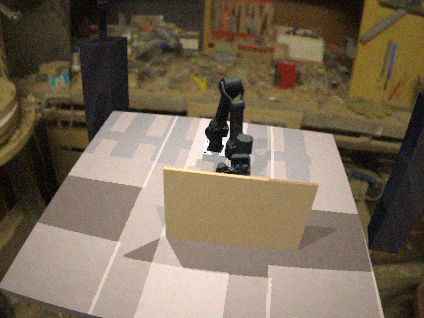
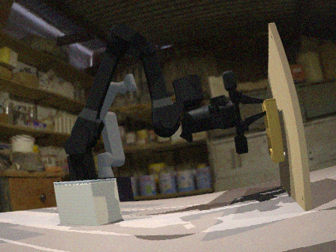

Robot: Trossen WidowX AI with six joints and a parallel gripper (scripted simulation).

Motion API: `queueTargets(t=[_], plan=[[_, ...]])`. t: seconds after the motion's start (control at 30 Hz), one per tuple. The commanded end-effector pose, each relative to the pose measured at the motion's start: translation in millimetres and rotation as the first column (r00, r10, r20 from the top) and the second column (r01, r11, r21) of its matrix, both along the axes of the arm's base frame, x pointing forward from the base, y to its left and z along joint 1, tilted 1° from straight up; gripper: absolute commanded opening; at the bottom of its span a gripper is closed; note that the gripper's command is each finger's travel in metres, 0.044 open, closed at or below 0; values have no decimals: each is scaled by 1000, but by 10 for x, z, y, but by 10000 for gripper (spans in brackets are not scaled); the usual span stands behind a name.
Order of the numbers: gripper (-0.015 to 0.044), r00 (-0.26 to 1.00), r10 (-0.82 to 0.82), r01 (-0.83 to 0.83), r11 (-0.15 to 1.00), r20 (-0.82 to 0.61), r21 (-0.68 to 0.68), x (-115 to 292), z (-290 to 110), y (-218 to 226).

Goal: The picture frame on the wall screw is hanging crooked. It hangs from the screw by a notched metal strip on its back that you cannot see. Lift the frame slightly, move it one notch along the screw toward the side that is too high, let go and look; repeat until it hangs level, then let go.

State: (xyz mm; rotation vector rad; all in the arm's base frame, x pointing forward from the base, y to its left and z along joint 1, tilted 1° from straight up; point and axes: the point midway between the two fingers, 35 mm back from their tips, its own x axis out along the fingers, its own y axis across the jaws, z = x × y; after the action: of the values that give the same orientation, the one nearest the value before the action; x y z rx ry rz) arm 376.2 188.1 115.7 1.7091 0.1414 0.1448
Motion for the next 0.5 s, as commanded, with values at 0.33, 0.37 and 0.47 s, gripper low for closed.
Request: queueTargets(t=[0.33, 0.37, 0.47], plan=[[0, 1000, 0, 0, 1000, 1, -5, 0, -5, 1], [0, 1000, 0, 0, 1000, 3, -17, 0, -5, 1], [0, 1000, 0, 1, 998, 10, -57, 0, -5, 1]])
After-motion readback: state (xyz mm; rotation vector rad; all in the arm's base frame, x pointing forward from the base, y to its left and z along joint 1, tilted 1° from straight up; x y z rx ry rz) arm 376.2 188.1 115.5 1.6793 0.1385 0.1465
